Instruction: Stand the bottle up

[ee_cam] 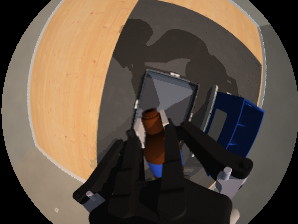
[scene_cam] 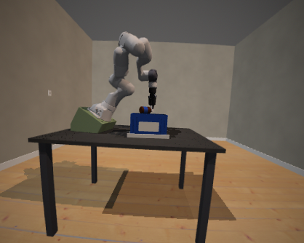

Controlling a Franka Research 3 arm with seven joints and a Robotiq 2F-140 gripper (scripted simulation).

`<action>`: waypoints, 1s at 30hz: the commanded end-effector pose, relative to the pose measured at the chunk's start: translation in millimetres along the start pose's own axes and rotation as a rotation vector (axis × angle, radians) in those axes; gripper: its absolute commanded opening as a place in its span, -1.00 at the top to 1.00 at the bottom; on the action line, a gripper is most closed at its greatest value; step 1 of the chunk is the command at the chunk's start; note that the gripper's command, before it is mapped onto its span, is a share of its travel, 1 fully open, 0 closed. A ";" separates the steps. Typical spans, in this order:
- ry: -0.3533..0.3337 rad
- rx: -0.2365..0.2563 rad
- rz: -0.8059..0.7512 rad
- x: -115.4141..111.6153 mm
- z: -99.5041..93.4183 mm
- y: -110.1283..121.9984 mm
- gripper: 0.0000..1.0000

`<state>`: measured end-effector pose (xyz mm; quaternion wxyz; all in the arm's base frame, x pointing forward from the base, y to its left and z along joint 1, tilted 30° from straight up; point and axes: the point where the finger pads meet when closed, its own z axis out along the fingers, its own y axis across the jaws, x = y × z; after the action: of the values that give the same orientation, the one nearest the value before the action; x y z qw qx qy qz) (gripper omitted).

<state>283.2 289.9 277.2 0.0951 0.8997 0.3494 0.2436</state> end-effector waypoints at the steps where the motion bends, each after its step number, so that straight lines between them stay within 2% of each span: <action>1: 0.002 0.003 0.074 0.0 -0.4 -2.0 1.00; 8: 0.002 0.003 0.183 0.0 -0.4 -2.0 1.00; 15: 0.002 0.003 0.228 0.0 -0.3 -2.0 1.00; 30: 0.001 0.003 0.237 0.0 -0.3 -2.0 1.00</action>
<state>283.1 289.9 277.1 0.0682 0.9323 0.2499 0.2525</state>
